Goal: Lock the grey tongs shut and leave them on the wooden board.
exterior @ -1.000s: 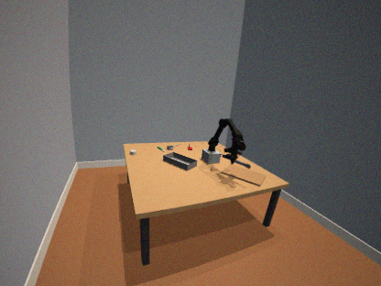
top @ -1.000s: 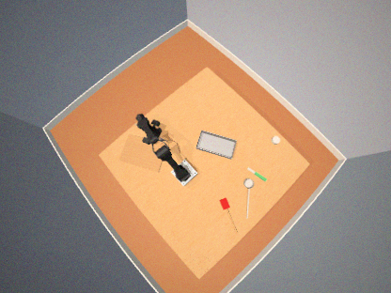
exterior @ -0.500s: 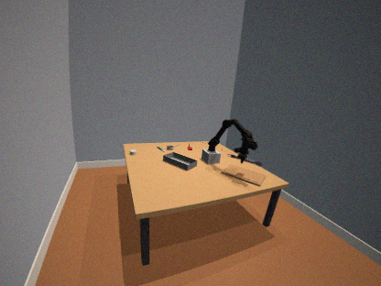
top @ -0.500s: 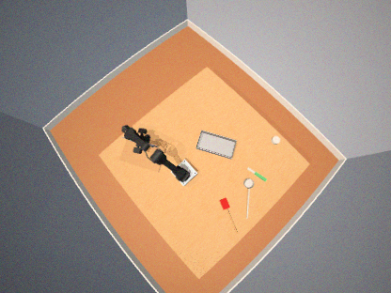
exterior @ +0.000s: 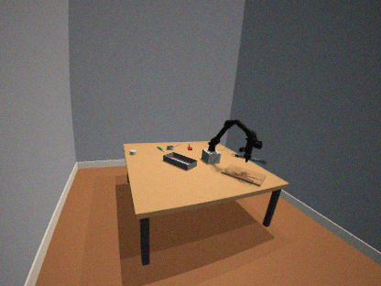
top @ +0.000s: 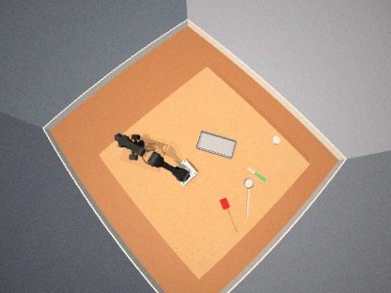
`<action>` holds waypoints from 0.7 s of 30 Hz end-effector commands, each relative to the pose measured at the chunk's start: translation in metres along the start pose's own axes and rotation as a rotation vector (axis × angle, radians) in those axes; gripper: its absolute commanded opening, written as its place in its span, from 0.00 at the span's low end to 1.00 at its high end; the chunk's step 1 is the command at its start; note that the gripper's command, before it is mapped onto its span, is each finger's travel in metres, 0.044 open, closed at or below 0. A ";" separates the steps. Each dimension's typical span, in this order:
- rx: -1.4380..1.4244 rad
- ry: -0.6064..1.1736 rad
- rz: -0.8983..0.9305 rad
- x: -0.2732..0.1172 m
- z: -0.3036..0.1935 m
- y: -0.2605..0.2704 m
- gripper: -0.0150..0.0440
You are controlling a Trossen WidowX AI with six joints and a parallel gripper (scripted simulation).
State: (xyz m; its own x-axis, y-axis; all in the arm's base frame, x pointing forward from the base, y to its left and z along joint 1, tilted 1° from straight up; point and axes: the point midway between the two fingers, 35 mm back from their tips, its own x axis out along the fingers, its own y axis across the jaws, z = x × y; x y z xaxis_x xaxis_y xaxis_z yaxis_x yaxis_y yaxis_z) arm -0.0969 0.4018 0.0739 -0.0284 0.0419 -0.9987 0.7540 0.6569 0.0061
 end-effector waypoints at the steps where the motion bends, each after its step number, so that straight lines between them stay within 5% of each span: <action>1: 0.009 0.032 0.001 -0.001 -0.003 0.001 0.00; 21: 0.060 0.367 -0.023 0.009 -0.008 0.011 0.00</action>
State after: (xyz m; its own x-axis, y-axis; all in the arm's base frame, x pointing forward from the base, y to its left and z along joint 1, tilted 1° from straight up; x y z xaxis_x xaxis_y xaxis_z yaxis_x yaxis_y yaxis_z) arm -0.0944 0.4162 0.0649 -0.2298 0.2624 -0.9372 0.7838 0.6208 -0.0184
